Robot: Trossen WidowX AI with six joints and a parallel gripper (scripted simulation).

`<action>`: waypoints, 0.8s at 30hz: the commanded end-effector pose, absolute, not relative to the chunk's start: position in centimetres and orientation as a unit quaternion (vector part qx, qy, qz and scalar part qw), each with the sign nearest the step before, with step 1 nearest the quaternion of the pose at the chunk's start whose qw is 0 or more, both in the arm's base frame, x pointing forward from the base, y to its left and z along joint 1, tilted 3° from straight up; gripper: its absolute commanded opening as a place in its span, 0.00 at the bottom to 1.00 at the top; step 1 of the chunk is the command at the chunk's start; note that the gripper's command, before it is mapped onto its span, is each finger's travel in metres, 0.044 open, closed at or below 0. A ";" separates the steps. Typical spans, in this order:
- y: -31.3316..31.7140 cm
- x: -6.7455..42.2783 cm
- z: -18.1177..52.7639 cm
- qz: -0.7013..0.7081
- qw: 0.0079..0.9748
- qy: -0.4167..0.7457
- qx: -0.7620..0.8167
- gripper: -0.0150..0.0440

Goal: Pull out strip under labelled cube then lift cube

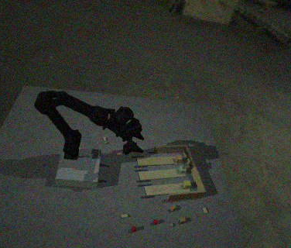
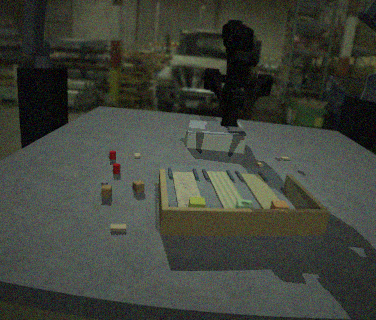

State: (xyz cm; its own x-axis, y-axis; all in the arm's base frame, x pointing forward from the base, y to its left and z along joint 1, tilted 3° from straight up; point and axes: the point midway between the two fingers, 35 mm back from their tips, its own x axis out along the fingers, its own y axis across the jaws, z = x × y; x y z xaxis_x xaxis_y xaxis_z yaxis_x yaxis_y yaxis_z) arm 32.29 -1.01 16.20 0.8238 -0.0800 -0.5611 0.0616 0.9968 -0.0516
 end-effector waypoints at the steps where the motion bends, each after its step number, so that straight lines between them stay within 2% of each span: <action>1: -1.4 33.1 15.8 -0.038 0.944 0.326 -0.027 0.80; 13: -3.1 37.7 9.9 0.005 0.811 0.580 -0.081 0.26; 19: -3.9 38.4 6.2 0.041 0.722 0.685 -0.090 0.25; 24: -4.0 38.5 5.8 0.046 0.712 0.695 -0.090 0.25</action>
